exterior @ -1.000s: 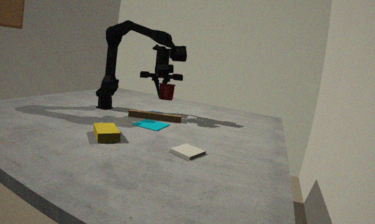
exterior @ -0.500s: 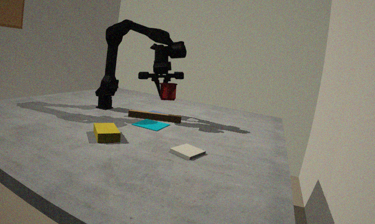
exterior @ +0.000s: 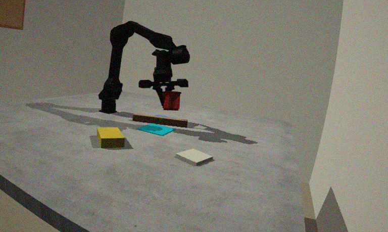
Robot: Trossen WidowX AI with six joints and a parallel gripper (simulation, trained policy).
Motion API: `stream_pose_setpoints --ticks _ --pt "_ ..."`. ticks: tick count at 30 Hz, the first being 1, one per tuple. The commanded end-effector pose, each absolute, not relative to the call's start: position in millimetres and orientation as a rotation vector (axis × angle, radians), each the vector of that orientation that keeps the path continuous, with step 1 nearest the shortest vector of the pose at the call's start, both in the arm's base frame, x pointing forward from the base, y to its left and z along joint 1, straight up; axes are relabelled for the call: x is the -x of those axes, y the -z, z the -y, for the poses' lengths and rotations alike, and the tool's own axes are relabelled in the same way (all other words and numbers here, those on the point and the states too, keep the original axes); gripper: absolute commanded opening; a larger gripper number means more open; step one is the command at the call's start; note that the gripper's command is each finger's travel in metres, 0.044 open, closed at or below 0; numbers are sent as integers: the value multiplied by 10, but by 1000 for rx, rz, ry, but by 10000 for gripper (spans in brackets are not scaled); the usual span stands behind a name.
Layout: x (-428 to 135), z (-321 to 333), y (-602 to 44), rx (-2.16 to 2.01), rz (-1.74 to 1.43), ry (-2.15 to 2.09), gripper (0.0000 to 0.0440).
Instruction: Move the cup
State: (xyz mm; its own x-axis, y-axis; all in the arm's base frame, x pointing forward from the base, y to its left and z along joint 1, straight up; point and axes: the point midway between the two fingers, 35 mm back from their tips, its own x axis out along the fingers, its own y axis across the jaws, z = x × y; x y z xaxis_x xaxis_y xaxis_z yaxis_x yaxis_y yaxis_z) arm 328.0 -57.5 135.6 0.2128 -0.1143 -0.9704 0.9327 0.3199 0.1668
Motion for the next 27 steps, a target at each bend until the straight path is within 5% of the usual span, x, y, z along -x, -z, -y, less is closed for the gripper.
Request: stream_pose_setpoints --ticks 1,19,27 --pt "-3273 659 -1248 -964 -1094 929 0" --pt "-3122 782 -743 -998 -1105 995 5" --pt "-3059 845 -586 -1008 -1096 1019 65"
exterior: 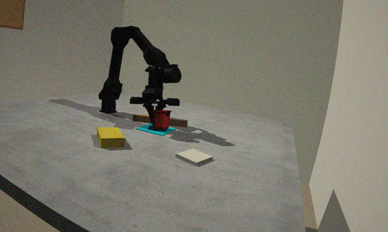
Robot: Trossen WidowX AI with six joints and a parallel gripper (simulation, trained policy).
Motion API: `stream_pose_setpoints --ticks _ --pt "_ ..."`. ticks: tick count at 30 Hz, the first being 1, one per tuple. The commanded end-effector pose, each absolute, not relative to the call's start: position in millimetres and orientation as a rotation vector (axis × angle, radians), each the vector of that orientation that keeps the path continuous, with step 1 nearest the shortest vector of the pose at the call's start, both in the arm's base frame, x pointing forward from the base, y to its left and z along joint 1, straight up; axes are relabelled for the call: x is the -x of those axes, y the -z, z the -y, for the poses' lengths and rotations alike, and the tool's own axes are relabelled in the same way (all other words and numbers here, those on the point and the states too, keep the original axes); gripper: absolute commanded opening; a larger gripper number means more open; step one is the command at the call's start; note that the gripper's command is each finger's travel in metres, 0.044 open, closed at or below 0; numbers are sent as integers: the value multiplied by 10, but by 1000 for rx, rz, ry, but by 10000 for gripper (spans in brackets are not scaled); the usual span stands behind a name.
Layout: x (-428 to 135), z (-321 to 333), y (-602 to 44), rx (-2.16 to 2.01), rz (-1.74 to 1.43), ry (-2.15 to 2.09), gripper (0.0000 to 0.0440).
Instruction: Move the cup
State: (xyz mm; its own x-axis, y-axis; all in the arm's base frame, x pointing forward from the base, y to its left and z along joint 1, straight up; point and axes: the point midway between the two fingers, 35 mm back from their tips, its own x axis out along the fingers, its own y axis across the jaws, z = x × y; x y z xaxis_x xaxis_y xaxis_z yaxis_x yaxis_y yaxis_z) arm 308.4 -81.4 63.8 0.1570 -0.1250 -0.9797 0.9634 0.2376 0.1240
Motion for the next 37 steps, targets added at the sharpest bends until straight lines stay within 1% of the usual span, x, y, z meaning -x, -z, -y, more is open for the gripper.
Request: stream_pose_setpoints --ticks 1,4,5,8,18,27,33,37 --pt "-3069 859 -598 -1013 -1086 1015 85" --pt "-3117 895 -653 -1034 -1050 998 156" --pt "-3129 900 -673 -1041 -1041 992 159" --pt "-3143 927 -733 -1049 -1017 976 153" --pt "-3054 929 -899 -1070 -987 930 187" --pt "-2985 952 -1093 -1087 -945 896 246" --pt "-2959 982 -1290 -1096 -903 873 273" --pt "-2955 1017 -1459 -1098 -865 855 316"
